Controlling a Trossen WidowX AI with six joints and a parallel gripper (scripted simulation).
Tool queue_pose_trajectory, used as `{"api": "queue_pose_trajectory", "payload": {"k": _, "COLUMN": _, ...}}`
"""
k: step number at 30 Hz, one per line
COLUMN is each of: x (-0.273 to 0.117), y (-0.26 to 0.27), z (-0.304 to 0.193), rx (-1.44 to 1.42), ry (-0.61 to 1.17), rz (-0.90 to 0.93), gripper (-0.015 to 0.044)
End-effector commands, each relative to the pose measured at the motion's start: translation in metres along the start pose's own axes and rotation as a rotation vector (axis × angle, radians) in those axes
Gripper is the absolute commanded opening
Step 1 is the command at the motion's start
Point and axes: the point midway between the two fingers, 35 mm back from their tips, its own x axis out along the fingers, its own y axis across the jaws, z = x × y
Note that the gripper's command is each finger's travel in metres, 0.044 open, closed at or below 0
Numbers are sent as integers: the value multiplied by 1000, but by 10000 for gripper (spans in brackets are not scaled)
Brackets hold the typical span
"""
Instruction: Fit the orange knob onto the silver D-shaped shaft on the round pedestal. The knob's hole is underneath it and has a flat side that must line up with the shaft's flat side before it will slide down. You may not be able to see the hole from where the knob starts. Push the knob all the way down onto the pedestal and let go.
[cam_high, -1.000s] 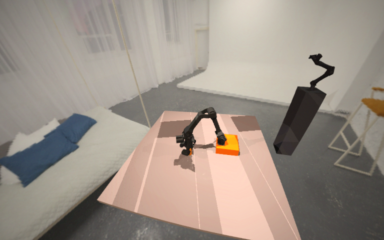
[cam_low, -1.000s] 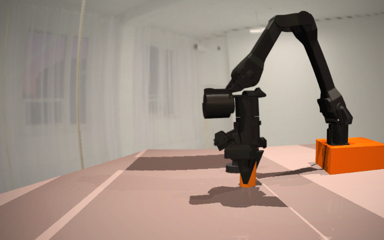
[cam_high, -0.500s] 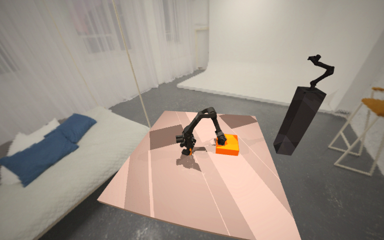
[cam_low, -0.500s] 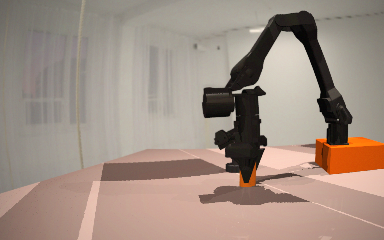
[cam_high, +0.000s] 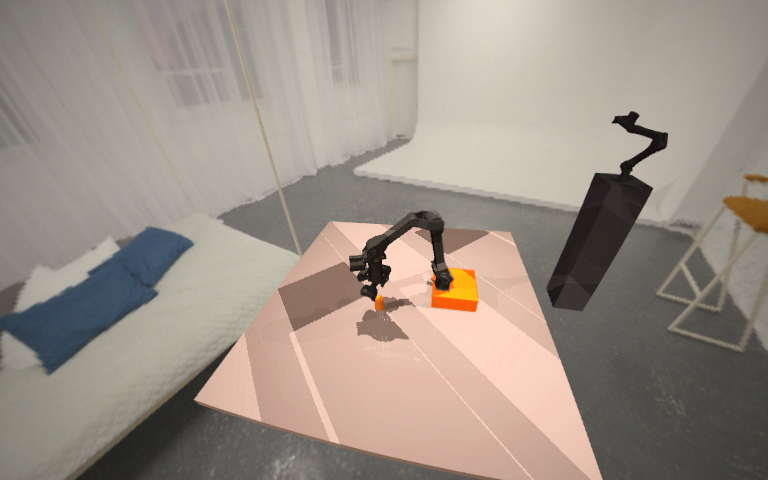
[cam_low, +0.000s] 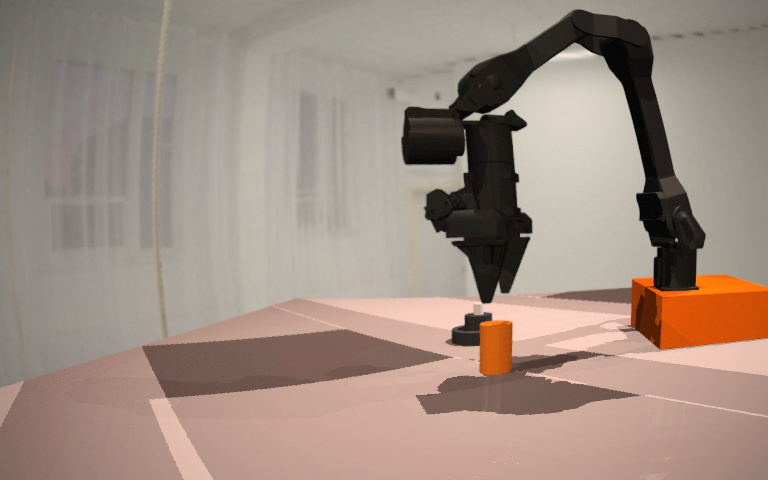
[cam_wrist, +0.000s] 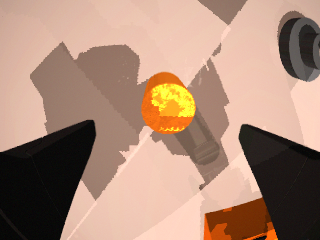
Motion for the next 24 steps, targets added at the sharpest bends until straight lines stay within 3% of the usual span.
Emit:
{"api": "queue_pose_trajectory", "payload": {"k": 1, "x": 5, "y": -1, "z": 0, "rx": -2, "ry": 0, "rz": -5, "gripper": 440}}
{"api": "queue_pose_trajectory", "payload": {"k": 24, "x": 37, "y": 0, "z": 2, "rx": -4, "ry": -3, "rz": 0, "gripper": 440}}
